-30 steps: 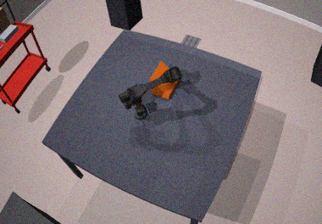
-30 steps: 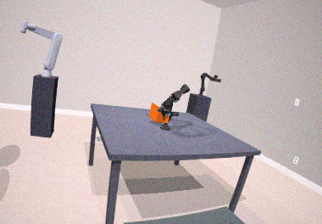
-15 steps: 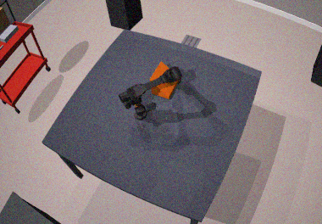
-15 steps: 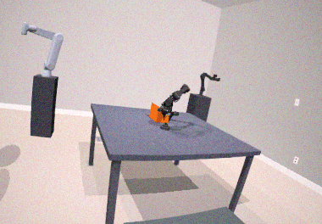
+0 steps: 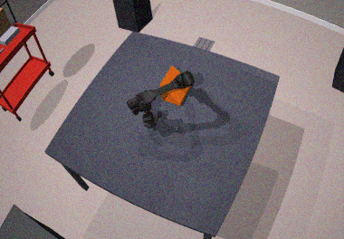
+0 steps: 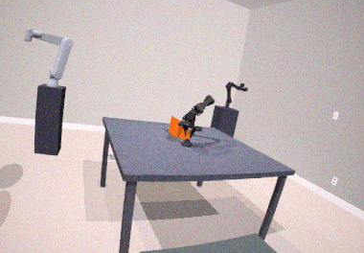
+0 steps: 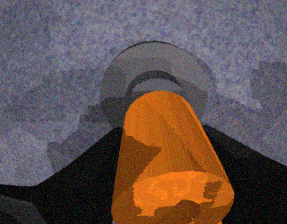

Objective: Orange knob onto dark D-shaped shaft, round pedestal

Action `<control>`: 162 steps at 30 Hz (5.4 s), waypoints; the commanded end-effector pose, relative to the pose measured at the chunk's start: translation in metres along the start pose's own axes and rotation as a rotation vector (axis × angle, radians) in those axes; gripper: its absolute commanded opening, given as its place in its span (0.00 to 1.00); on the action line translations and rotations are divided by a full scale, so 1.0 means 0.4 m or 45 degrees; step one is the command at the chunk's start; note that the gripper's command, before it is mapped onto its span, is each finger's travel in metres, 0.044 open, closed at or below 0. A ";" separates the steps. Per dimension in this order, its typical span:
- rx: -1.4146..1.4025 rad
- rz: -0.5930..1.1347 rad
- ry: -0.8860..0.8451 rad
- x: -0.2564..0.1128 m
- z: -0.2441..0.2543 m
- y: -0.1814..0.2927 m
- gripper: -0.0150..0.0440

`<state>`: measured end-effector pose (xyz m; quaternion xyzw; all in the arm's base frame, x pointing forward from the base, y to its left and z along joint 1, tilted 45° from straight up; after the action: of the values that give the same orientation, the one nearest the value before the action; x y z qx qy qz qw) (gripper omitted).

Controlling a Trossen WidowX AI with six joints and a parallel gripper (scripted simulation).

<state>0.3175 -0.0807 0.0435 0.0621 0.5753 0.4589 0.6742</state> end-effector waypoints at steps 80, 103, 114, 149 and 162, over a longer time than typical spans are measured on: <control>0.698 -0.001 -0.002 -0.010 0.004 -0.002 0.25; 0.806 -0.001 -0.002 0.002 0.002 0.000 0.25; 1.021 -0.001 -0.002 -0.009 0.004 -0.002 0.25; 1.340 0.000 -0.002 -0.002 0.002 -0.002 0.25; 1.340 0.000 -0.002 0.008 0.002 0.000 0.25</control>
<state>0.3180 -0.0785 0.0421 0.3897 0.7283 0.1089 0.5531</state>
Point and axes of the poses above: the point midway between the two fingers, 35 mm back from their tips, its own x axis out along the fingers, its own z axis across the jaws, y = z × x, the point moved 10 cm from there along -x, back along the fingers, and after that the axes turned 8 degrees about x, right-handed, at the moved point
